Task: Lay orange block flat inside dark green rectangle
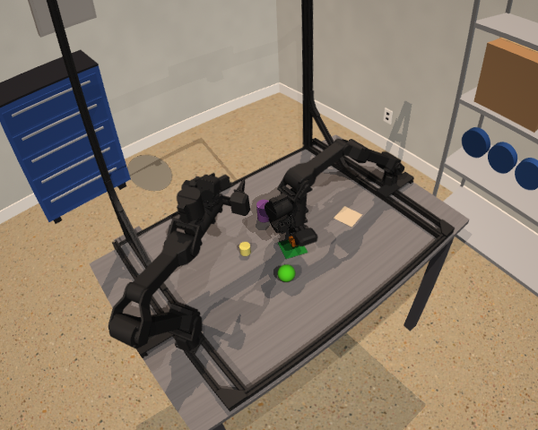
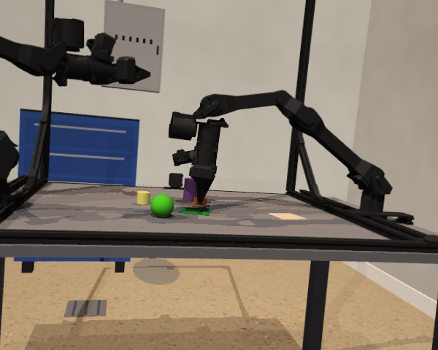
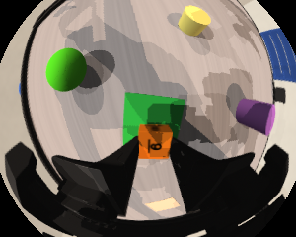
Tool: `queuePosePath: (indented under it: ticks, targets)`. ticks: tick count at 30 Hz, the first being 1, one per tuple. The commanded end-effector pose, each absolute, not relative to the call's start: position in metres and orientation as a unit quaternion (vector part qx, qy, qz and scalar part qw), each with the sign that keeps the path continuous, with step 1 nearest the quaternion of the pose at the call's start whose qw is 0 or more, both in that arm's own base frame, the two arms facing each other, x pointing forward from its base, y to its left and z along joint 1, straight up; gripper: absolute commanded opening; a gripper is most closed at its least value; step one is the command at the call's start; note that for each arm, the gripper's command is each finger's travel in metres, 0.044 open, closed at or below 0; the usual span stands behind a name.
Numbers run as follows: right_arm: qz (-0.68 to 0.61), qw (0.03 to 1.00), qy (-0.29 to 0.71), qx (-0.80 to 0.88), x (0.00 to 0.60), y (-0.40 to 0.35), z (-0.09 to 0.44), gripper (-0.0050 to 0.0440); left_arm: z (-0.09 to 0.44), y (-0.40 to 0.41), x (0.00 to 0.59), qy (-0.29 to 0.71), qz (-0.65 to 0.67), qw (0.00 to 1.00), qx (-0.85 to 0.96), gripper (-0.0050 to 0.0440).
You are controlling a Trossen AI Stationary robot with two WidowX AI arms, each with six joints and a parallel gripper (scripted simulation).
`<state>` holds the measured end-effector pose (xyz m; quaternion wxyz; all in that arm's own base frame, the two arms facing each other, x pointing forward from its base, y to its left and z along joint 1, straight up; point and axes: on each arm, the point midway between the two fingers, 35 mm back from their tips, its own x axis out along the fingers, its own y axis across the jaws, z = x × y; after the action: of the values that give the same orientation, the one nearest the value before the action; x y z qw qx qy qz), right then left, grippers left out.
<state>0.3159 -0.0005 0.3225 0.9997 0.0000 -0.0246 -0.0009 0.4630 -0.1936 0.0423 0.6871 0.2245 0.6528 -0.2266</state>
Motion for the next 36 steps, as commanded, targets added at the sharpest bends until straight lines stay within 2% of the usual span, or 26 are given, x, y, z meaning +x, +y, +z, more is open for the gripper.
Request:
queuePosePath:
  ticks: [1, 36]
  targets:
    - [0.000, 1.000, -0.025, 0.000, 0.3157, 0.0000, 0.3229, 0.0440, 0.0352, -0.1951, 0.4656, 0.645, -0.250, 0.679, 0.247, 0.0000]
    - [0.000, 1.000, -0.025, 0.000, 0.3157, 0.0000, 0.3229, 0.0440, 0.0256, -0.1969, 0.4684, 0.630, -0.283, 0.666, 0.280, 0.0000]
